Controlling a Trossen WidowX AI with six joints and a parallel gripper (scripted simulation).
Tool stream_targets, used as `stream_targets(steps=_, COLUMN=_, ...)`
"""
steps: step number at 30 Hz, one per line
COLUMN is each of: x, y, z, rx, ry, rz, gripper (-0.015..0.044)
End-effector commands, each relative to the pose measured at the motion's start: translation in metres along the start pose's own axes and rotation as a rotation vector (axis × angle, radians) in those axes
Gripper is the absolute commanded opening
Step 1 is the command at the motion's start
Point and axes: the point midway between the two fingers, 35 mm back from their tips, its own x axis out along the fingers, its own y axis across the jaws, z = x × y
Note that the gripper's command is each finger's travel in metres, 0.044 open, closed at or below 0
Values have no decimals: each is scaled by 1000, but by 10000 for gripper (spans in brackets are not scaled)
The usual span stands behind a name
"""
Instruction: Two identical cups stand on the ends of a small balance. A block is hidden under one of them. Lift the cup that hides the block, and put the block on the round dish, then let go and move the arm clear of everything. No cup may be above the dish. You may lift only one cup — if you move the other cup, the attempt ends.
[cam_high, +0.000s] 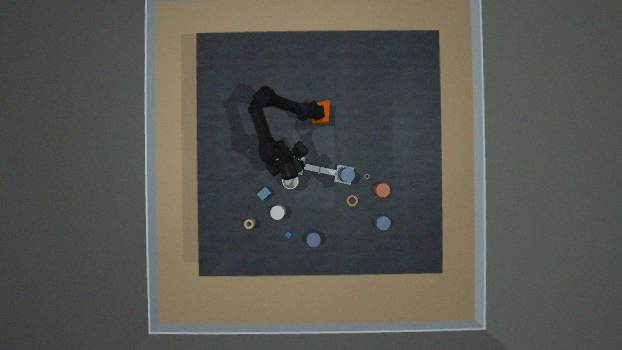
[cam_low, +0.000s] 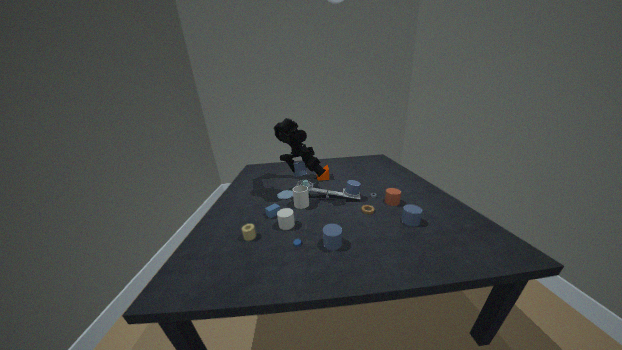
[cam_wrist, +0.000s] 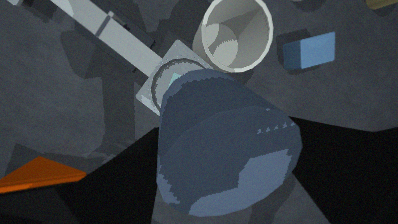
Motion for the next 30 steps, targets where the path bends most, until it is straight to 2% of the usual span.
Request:
stream_targets(steps=1, x=8, y=-13, z=-22, rx=14, ry=3, rz=11, gripper=0)
stream_targets(steps=14, x=37, y=-40, z=-107, rx=28, ry=57, rz=34, gripper=0)
stream_targets(steps=26, x=51, y=-36, z=-186, rx=35, ry=136, rz=34, gripper=0)
stream_targets(steps=30, x=52, y=-34, z=-195, rx=35, ry=148, rz=33, gripper=0)
